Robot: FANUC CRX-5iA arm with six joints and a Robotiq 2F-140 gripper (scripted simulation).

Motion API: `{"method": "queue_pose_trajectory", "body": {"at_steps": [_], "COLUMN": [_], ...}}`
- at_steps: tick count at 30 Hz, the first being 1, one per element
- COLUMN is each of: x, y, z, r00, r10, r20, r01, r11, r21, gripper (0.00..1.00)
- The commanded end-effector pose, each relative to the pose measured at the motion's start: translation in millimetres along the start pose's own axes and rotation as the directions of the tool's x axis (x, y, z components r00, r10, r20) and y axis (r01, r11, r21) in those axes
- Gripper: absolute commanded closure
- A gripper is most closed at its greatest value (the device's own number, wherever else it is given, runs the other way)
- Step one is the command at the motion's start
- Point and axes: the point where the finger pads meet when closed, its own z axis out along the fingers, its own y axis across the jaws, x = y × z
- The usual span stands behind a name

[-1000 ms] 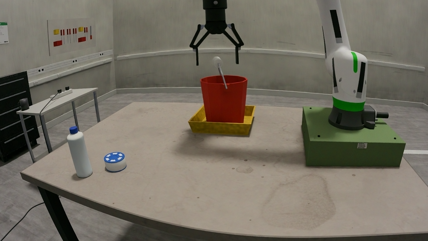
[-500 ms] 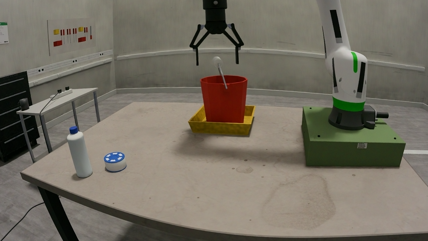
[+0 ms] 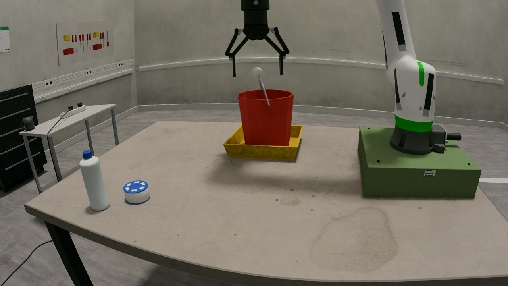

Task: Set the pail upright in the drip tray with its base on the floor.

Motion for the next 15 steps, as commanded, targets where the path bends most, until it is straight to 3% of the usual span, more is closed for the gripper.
{"method": "queue_pose_trajectory", "body": {"at_steps": [1,15], "x": [0.4,0.3], "y": [-0.4,-0.3], "z": [-4.3,-26.5], "r00": [1.0,1.0], "r10": [0.0,0.0], "r20": [-0.001,-0.001], "r01": [0.0,0.0], "r11": [1.0,1.0], "r21": [0.002,0.002], "gripper": [0.0,0.0]}}
